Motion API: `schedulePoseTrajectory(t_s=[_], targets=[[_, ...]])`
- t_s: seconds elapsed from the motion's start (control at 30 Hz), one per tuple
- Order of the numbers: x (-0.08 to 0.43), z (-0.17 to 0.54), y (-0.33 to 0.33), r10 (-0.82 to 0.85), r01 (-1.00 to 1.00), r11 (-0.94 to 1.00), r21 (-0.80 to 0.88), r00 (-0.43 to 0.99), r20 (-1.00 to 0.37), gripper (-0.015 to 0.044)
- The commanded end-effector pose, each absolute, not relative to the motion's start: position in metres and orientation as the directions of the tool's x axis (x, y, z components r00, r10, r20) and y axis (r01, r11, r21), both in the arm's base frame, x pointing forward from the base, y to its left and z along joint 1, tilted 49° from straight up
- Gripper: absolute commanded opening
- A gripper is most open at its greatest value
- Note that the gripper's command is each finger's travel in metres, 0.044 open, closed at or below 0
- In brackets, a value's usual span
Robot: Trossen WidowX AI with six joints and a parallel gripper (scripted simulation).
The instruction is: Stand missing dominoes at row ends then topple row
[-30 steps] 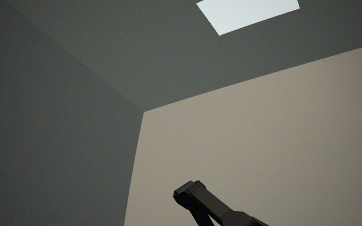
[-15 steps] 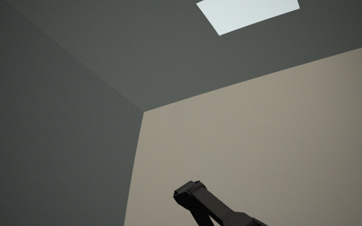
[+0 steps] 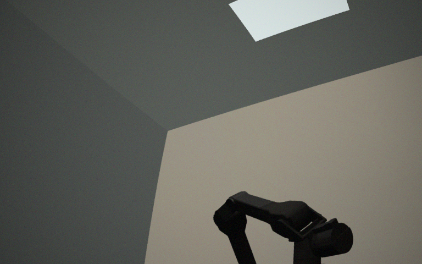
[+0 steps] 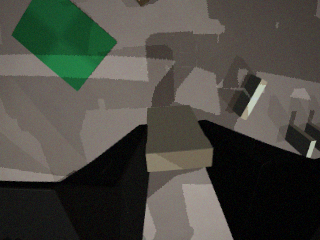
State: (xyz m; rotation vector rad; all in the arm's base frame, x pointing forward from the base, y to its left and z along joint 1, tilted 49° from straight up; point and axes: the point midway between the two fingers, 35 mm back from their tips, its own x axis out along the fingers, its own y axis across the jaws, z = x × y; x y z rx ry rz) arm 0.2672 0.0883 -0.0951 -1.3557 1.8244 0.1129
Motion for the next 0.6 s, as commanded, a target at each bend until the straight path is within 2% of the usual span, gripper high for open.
schedulePoseTrajectory(t_s=[0.0, 0.1, 0.17, 0.33, 0.4, 0.57], targets=[[0.267, -0.071, 0.112, -0.742, -0.816, 0.42, -0.398, -0.056, -0.668, 0.0107], [0.269, -0.069, 0.111, -0.741, -0.803, 0.432, -0.411, -0.056, -0.669, 0.0107], [0.28, -0.058, 0.102, -0.738, -0.691, 0.514, -0.509, -0.055, -0.672, 0.0107], [0.317, -0.014, 0.063, -0.736, -0.111, 0.676, -0.729, -0.05, -0.675, 0.0107], [0.328, 0.005, 0.044, -0.739, 0.141, 0.66, -0.738, -0.05, -0.672, 0.0107], [0.342, 0.035, 0.012, -0.748, 0.523, 0.544, -0.656, -0.052, -0.661, 0.0107]])
